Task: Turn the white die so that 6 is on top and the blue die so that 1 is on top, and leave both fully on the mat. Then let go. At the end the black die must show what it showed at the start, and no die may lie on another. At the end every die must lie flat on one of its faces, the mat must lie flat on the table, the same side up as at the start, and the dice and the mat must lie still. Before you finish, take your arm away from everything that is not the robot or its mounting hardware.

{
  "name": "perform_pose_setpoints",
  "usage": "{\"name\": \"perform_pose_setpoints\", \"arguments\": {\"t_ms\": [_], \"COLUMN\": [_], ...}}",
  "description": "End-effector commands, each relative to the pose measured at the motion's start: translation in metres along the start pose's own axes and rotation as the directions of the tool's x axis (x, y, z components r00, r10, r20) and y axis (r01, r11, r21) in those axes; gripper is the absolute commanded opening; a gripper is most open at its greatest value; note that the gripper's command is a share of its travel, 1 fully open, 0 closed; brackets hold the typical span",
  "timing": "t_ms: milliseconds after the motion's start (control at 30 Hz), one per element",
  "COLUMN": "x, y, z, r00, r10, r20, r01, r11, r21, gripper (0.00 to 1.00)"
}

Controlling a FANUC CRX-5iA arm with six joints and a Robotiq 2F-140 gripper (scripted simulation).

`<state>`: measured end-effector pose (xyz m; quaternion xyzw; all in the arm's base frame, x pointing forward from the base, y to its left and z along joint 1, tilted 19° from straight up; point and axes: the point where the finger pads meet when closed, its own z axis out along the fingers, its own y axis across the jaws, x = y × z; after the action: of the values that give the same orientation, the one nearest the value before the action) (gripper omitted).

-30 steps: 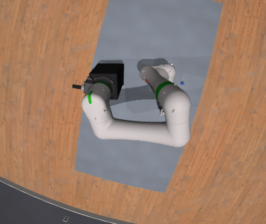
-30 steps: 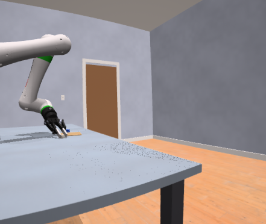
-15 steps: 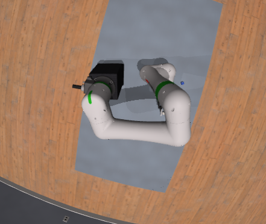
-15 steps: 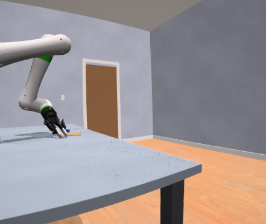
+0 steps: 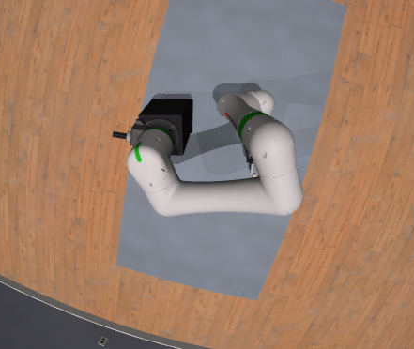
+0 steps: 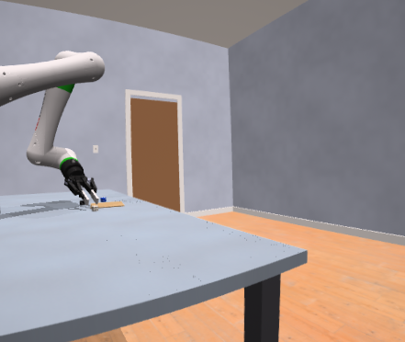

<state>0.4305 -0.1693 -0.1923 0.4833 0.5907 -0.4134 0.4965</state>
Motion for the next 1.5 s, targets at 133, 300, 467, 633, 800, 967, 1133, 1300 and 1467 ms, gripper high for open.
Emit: {"name": "perform_pose_setpoints", "arguments": {"t_ms": [133, 300, 467, 633, 800, 967, 1133, 1300, 1467], "x": [0.0, -0.002, -0.015, -0.027, -0.045, -0.053, -0.053, -0.057, -0.06], "y": [0.0, 0.0, 0.0, 0.0, 0.0, 0.0, -0.001, -0.013, -0.029], "z": [-0.009, -0.01, -0.017, -0.024, -0.033, -0.038, -0.037, -0.025, -0.012], "r00": [1.0, 1.0, 1.0, 1.0, 1.0, 1.0, 1.0, 0.995, 0.968], "r10": [0.0, 0.0, 0.0, 0.0, 0.0, 0.0, -0.002, -0.036, -0.06], "r20": [0.001, 0.001, 0.001, 0.001, 0.001, 0.001, -0.003, -0.093, -0.242], "r01": [0.0, 0.0, 0.0, 0.0, 0.0, 0.0, 0.002, 0.045, 0.108], "r11": [1.0, 1.0, 1.0, 1.0, 1.0, 1.0, 1.0, 0.994, 0.976], "r21": [0.002, 0.002, 0.002, 0.002, 0.002, 0.002, 0.007, 0.097, 0.189], "gripper": [0.21, 0.21, 0.21, 0.21, 0.21, 0.21, 0.21, 0.21, 0.21]}}
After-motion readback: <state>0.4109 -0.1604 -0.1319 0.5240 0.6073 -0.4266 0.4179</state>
